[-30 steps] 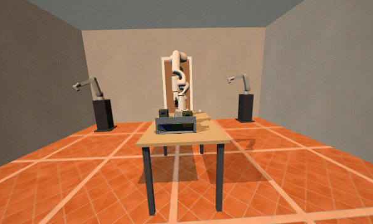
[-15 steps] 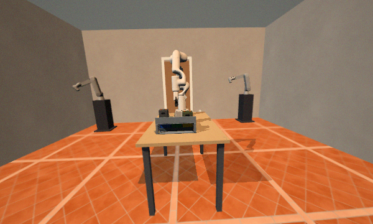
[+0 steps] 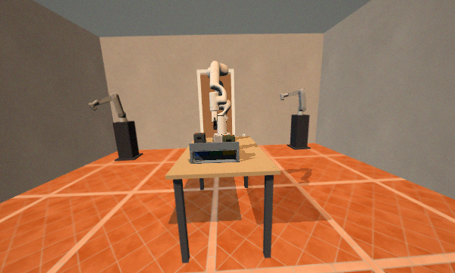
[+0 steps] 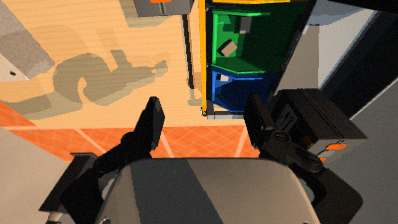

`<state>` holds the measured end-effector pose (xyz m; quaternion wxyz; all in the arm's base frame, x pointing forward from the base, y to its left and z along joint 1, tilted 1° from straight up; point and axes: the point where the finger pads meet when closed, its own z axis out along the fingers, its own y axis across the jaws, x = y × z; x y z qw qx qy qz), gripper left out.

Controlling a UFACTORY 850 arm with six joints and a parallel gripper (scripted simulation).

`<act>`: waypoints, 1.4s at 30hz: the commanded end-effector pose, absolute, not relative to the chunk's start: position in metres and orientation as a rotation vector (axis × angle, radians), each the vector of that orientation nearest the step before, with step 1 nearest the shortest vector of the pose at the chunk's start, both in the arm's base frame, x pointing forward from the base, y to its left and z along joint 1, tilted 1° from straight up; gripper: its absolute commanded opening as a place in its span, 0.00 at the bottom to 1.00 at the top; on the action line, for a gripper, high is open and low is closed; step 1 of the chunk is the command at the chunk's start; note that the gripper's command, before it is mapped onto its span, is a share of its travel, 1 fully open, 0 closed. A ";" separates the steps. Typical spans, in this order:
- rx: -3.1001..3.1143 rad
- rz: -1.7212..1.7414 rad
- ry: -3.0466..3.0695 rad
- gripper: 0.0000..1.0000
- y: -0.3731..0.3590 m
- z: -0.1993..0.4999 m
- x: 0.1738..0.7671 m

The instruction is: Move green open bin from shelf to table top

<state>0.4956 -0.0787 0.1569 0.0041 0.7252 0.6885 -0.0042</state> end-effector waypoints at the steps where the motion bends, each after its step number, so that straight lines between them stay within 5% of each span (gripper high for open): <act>1: 2.271 -0.011 2.156 1.00 -0.079 0.158 0.496; 18: 2.271 -0.011 2.156 1.00 -0.079 0.159 0.496; 42: 2.271 -0.011 2.156 1.00 -0.080 0.061 0.497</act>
